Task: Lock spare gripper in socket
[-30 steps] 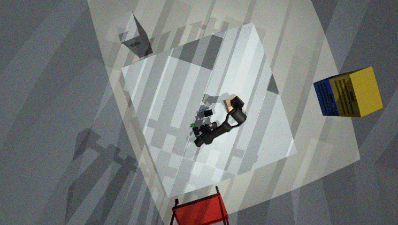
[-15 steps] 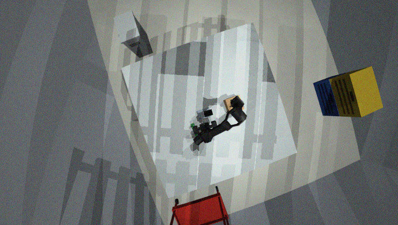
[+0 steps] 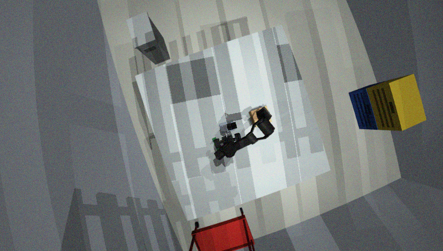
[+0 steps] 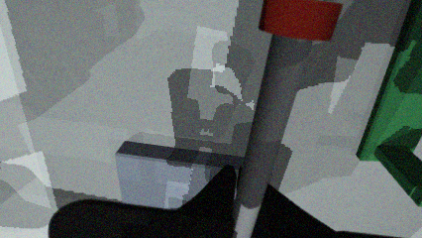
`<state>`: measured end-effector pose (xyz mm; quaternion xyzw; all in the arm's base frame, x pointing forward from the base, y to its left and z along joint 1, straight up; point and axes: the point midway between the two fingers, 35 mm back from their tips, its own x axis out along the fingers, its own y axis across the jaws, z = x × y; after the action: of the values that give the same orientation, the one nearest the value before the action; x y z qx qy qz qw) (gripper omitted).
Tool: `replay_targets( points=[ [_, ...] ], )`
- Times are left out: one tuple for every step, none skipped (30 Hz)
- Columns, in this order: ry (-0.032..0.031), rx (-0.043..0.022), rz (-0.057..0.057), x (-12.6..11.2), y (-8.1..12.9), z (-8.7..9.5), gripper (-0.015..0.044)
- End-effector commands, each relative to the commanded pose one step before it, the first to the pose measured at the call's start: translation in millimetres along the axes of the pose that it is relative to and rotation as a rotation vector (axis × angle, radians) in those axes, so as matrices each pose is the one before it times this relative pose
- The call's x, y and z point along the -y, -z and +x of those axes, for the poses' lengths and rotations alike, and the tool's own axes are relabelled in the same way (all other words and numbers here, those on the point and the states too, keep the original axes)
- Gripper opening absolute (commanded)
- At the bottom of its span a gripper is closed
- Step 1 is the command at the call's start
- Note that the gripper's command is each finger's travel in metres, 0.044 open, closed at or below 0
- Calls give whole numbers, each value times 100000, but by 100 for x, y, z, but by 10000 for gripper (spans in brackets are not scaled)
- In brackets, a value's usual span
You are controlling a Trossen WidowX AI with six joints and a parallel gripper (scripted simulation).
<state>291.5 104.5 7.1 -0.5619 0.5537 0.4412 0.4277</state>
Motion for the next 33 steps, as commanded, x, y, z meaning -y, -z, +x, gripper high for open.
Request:
replay_targets(
  points=[
    [232,354,-309,46,278,-13,0],
    [-49,4,-10,0,81,23,0],
    [-71,6,-15,0,118,33,0],
    [-47,4,-10,0,77,22,0],
    [-16,1,-3,0,26,7,0],
    [-26,1,-11,1,44,12,0],
    [-52,1,-21,1,88,23,0],
    [-58,2,-24,1,98,26,0],
    [-41,1,-17,1,70,18,0],
    [-50,4,-10,1,80,22,0],
    [-73,6,-14,1,116,31,0],
    [-48,4,-9,1,76,21,0],
    [-16,1,-3,0,25,7,0],
    [-27,1,-10,1,44,12,0],
    [-54,1,-21,2,87,23,0],
    [-61,2,-23,1,98,26,0],
    [-43,1,-17,1,70,19,0],
    [-49,4,-10,0,79,22,0],
    [-71,6,-15,0,114,32,0],
    [-47,4,-10,0,75,21,0],
    [-16,1,-3,0,25,7,0],
    [-27,1,-10,2,43,11,0],
    [-53,1,-21,3,86,22,0],
    [-59,2,-23,3,97,25,0],
    [-43,1,-17,2,70,18,0],
    [-50,4,-9,-1,79,22,0],
    [-73,7,-14,-2,114,31,0],
    [-48,4,-9,-2,75,20,0],
    [-16,1,-3,-1,25,7,0],
    [-39,2,-15,1,49,13,0],
    [-77,4,-31,2,97,25,0],
    [-60,4,-24,1,76,20,0],
    [-20,1,-8,0,26,7,0]
  ],
)
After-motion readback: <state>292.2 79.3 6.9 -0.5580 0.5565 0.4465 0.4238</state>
